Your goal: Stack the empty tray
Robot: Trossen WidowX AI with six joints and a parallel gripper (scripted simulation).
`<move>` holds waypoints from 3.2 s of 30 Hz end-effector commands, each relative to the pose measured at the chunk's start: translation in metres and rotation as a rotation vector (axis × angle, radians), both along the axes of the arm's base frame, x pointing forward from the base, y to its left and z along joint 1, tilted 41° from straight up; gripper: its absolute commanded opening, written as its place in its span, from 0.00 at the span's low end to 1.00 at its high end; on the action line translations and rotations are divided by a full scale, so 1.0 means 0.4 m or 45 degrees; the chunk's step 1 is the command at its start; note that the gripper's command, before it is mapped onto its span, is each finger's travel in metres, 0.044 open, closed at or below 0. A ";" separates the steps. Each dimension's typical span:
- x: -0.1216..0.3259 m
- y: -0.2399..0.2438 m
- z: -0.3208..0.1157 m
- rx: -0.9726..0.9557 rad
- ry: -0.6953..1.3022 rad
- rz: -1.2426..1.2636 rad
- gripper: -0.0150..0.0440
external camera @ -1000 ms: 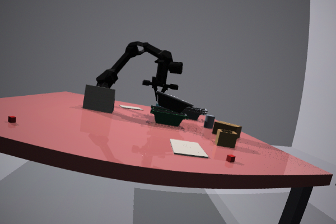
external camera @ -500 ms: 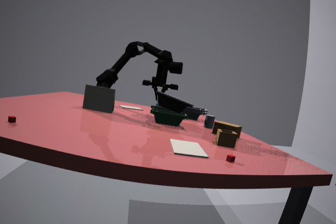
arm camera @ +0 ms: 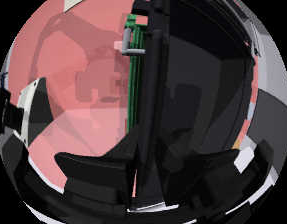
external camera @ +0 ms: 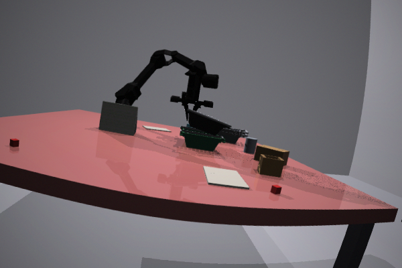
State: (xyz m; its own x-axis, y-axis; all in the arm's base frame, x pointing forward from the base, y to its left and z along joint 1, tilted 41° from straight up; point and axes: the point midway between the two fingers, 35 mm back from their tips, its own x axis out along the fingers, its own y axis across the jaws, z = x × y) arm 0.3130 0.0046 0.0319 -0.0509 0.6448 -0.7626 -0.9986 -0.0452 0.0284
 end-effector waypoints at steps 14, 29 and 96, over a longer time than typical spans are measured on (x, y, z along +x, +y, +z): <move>-0.019 0.025 -0.022 -0.002 0.026 0.023 0.25; -0.019 0.025 -0.022 -0.002 0.026 0.023 0.25; -0.026 0.037 -0.037 -0.002 0.027 0.023 0.25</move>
State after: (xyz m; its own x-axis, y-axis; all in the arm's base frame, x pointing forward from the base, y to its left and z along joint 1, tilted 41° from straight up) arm 0.3087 0.0123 0.0221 -0.0425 0.6445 -0.7634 -0.9989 -0.0414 0.0207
